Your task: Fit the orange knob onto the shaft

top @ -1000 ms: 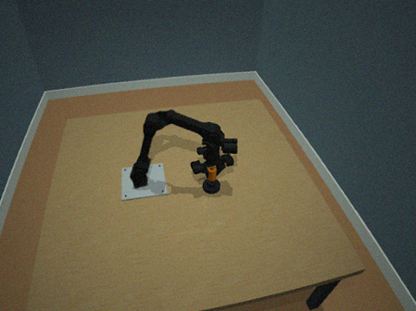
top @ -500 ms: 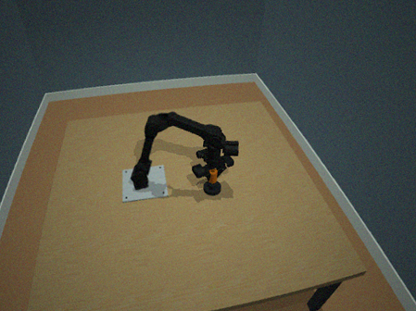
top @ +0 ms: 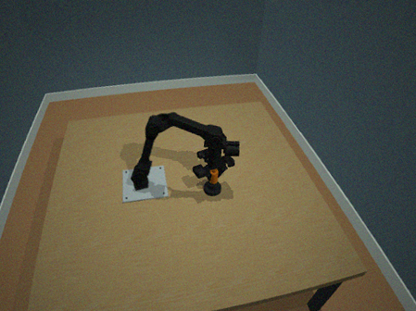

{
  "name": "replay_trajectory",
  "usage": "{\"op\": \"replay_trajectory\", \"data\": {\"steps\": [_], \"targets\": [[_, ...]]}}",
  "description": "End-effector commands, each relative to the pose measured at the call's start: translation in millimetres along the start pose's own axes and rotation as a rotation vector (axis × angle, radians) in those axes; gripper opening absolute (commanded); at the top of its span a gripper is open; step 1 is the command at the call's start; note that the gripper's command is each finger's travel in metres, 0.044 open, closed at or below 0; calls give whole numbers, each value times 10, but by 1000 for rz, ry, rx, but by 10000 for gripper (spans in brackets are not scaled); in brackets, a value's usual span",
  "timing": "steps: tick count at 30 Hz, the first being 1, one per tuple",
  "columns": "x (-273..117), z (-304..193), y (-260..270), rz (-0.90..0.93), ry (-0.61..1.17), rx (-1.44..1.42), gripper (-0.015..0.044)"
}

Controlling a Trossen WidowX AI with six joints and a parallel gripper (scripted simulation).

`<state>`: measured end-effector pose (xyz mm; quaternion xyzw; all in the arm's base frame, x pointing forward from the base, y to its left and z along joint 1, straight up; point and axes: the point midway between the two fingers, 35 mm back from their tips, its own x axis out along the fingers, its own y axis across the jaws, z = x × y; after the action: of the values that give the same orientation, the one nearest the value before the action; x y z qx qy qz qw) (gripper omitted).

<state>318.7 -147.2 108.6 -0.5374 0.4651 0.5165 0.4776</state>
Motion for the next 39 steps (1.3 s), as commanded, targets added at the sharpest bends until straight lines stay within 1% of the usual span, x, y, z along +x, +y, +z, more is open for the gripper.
{"op": "replay_trajectory", "data": {"steps": [1,11,18,39], "targets": [[12,-2,4,1,3,-6,0],[-20,18,36,1,3,-15,0],[-9,22,44,2,3,-216,0],[-31,-8,-2,1,3,-216,0]]}}
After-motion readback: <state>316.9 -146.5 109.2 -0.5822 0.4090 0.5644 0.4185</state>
